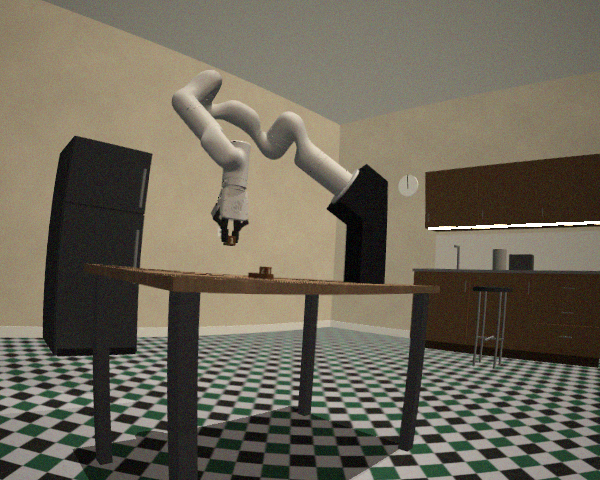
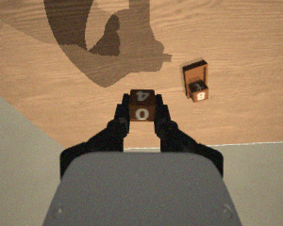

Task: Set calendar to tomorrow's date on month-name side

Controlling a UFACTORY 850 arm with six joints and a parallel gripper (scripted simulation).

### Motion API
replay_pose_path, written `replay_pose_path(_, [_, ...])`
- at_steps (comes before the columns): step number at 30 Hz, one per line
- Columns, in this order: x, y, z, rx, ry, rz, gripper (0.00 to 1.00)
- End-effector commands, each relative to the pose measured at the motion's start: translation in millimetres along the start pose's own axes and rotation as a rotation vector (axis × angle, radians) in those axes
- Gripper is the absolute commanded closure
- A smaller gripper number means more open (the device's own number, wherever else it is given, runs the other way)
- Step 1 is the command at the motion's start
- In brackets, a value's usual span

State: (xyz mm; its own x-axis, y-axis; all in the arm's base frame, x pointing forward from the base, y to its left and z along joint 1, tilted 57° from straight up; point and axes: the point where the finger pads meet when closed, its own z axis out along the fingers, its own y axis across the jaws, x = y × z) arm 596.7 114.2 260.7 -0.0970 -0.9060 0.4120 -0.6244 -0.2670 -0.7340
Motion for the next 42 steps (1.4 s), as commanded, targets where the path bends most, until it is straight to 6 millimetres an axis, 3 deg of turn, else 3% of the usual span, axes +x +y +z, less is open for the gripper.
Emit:
replay_pose_path(1, [-0.8, 4.4, -0.4, 0.003, 0.000, 0.115, 0.73])
replay_pose_path(4, [-1.0, 5.9, -0.4, 0.002, 0.000, 0.151, 0.73])
replay_pose_path(19, [-3.4, 27.1, -1.1, 0.002, 0.003, 0.667, 0.73])
replay_pose_path(22, [-3.5, 27.6, -1.1, 0.002, 0.004, 0.678, 0.73])
replay_pose_path(24, [-4.0, 32.8, -1.4, 0.002, 0.004, 0.804, 0.73])
replay_pose_path(36, [-5.5, 47.6, -2.4, 0.003, 0.005, 1.172, 0.73])
replay_pose_path(39, [-5.5, 47.8, -2.5, 0.003, 0.005, 1.177, 0.73])
replay_pose_path(42, [-6.0, 53.8, -3.0, 0.004, 0.005, 1.327, 0.73])
